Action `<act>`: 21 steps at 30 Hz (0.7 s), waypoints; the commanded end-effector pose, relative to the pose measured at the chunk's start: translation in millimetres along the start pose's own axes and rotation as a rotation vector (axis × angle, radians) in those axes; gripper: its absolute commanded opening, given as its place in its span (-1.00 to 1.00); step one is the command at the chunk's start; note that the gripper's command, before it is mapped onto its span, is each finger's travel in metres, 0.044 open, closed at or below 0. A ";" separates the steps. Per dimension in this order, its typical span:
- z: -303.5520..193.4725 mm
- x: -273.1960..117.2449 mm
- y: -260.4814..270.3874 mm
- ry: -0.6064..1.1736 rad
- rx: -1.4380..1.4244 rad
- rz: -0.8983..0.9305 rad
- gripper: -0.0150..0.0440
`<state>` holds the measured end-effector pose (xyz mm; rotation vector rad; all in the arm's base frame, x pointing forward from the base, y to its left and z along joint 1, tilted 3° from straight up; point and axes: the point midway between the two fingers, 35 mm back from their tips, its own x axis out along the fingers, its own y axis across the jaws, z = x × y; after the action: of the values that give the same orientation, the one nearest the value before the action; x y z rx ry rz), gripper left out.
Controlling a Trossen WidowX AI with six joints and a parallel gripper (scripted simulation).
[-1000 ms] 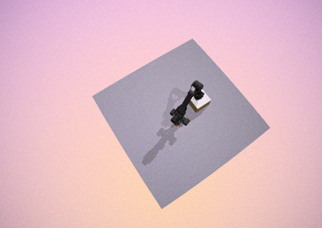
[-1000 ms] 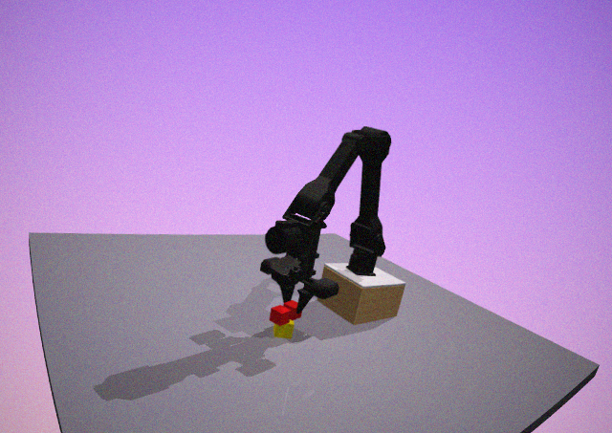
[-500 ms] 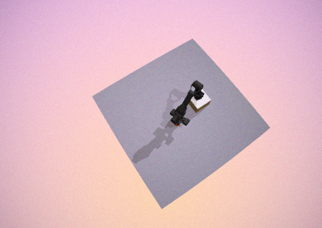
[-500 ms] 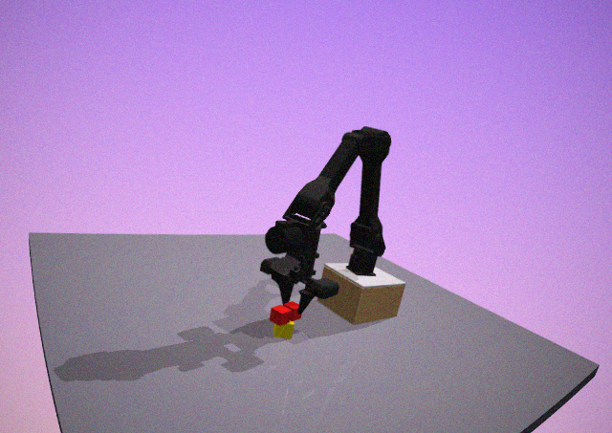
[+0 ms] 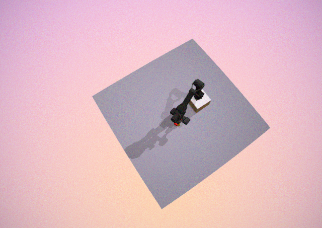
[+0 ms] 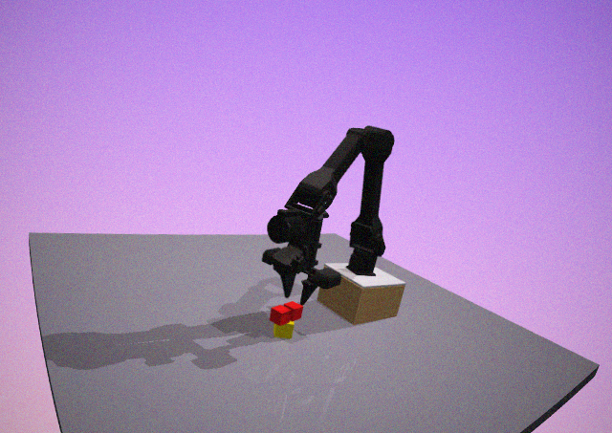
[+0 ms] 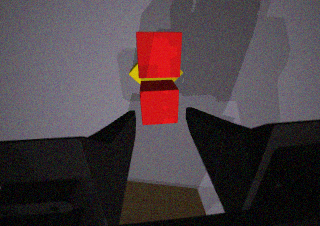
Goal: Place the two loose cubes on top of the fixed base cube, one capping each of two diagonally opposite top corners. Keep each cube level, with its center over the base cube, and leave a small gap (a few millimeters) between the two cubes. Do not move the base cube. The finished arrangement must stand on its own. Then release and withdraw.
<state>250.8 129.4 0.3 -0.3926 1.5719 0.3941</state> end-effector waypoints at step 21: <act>1.4 -39.8 -0.2 -0.006 -0.001 0.000 0.20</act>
<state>253.0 130.0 37.5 -0.3904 1.5681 0.3935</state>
